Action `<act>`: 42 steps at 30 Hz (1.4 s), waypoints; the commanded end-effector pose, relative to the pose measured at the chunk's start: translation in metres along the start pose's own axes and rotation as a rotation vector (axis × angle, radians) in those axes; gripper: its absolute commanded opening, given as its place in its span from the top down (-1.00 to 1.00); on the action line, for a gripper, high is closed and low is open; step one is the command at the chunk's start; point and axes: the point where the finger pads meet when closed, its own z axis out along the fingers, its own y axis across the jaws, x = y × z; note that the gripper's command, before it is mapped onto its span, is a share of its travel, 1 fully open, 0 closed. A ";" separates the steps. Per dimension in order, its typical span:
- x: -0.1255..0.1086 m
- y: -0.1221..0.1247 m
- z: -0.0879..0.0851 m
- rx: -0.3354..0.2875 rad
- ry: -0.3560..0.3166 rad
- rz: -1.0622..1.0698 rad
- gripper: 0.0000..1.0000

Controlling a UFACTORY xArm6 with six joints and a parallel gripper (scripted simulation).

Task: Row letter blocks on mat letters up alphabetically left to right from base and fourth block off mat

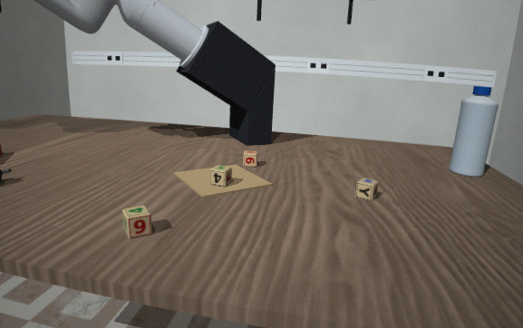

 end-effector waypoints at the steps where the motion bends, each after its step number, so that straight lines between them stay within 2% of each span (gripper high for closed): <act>1: 0.030 0.016 -0.008 -0.035 0.046 -0.011 -1.00; 2: 0.052 0.032 -0.015 -0.066 0.081 -0.015 -1.00; 3: 0.064 0.041 -0.020 -0.085 0.099 -0.016 -1.00; 11: 0.130 0.098 -0.055 -0.194 0.197 -0.019 -1.00; 16: 0.166 0.139 -0.083 -0.266 0.249 -0.016 -1.00; 18: 0.166 0.139 -0.083 -0.266 0.249 -0.016 -1.00; 19: 0.185 0.164 -0.102 -0.309 0.276 -0.011 -1.00; 22: 0.198 0.183 -0.116 -0.341 0.294 -0.007 -1.00; 33: 0.245 0.283 -0.196 -0.501 0.361 0.025 -1.00; 35: 0.245 0.283 -0.196 -0.501 0.361 0.025 -1.00; 36: 0.252 0.310 -0.219 -0.541 0.372 0.036 -1.00; 38: 0.254 0.322 -0.229 -0.559 0.376 0.042 -1.00; 42: 0.260 0.360 -0.261 -0.612 0.385 0.060 -1.00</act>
